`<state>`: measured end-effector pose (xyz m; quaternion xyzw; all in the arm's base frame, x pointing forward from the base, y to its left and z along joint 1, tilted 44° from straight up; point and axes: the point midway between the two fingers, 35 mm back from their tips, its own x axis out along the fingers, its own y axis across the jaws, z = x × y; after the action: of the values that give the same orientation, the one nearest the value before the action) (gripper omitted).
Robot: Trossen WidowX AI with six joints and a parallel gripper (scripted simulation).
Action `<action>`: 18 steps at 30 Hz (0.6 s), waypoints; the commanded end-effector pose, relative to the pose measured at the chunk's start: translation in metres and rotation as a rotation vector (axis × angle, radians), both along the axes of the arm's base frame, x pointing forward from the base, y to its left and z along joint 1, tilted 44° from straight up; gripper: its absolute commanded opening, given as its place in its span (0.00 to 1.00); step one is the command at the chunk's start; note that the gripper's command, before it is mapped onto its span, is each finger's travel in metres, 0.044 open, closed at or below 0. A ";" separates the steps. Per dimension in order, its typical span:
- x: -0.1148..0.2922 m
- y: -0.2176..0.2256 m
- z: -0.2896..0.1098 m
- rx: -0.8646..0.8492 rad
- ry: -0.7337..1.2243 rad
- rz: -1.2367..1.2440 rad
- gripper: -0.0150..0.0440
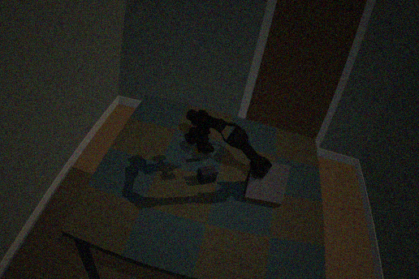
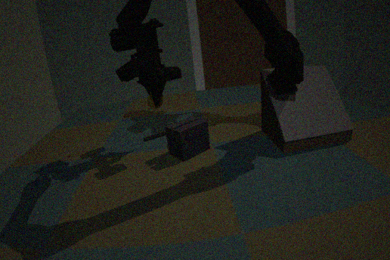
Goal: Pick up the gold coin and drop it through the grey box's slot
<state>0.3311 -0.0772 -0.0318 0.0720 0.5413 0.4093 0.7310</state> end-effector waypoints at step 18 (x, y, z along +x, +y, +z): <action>-0.029 0.035 0.029 0.006 0.004 -0.007 0.25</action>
<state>0.3059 -0.0468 -0.0060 0.0735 0.5417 0.4094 0.7304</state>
